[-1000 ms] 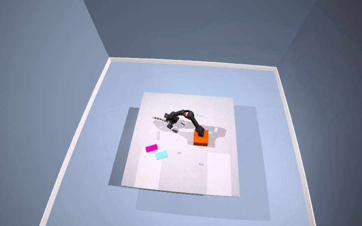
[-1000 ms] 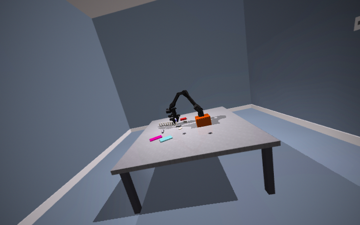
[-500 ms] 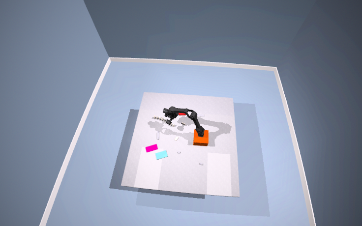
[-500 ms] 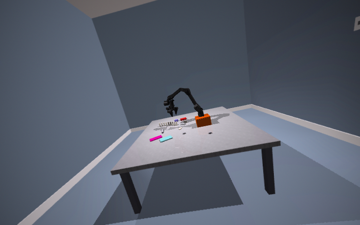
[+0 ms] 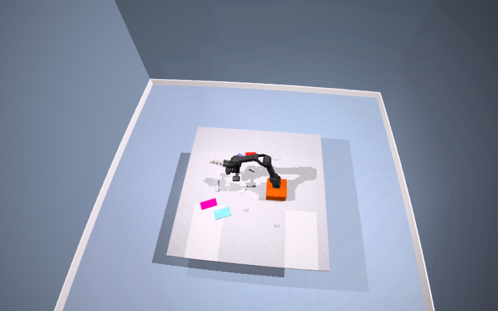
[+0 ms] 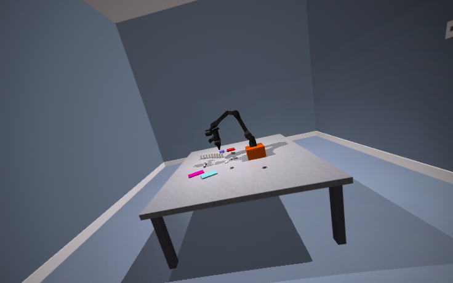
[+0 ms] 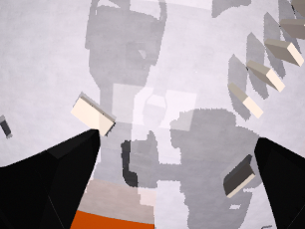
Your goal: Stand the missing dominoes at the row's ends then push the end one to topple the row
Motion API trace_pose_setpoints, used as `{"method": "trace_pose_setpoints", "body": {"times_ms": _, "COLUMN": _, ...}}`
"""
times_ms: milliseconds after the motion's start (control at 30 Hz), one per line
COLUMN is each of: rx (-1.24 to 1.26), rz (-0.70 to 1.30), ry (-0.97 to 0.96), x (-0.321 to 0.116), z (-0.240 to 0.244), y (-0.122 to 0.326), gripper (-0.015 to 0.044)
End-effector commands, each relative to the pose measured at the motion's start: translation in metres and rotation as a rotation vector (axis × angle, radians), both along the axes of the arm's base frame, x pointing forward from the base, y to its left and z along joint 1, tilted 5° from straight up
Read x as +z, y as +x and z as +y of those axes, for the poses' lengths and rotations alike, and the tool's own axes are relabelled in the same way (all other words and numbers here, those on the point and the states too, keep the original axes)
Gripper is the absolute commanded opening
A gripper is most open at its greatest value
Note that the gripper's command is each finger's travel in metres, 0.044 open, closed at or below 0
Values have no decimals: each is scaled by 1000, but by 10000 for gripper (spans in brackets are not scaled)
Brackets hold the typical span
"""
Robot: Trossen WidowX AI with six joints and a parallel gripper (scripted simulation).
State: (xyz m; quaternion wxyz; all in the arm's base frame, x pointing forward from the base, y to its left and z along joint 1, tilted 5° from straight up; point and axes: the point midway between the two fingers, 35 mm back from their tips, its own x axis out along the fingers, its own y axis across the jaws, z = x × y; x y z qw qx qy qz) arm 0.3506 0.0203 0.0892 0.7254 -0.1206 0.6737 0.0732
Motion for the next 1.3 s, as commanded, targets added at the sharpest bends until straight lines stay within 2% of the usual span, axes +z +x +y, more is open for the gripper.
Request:
{"method": "trace_pose_setpoints", "body": {"times_ms": 0, "rx": 514, "rz": 31, "ry": -39, "x": -32, "z": 55, "y": -29, "gripper": 440}}
{"method": "trace_pose_setpoints", "body": {"times_ms": 100, "rx": 832, "rz": 49, "ry": -62, "x": -52, "z": 84, "y": -52, "gripper": 440}}
{"method": "trace_pose_setpoints", "body": {"times_ms": 167, "rx": 928, "rz": 54, "ry": -70, "x": -57, "z": 92, "y": -59, "gripper": 440}}
{"method": "trace_pose_setpoints", "body": {"times_ms": 467, "rx": 934, "rz": 54, "ry": -70, "x": -60, "z": 95, "y": -62, "gripper": 440}}
{"method": "trace_pose_setpoints", "body": {"times_ms": 733, "rx": 934, "rz": 55, "ry": -71, "x": -121, "z": 91, "y": -57, "gripper": 440}}
{"method": "trace_pose_setpoints", "body": {"times_ms": 1267, "rx": 934, "rz": 55, "ry": -70, "x": -138, "z": 92, "y": -56, "gripper": 440}}
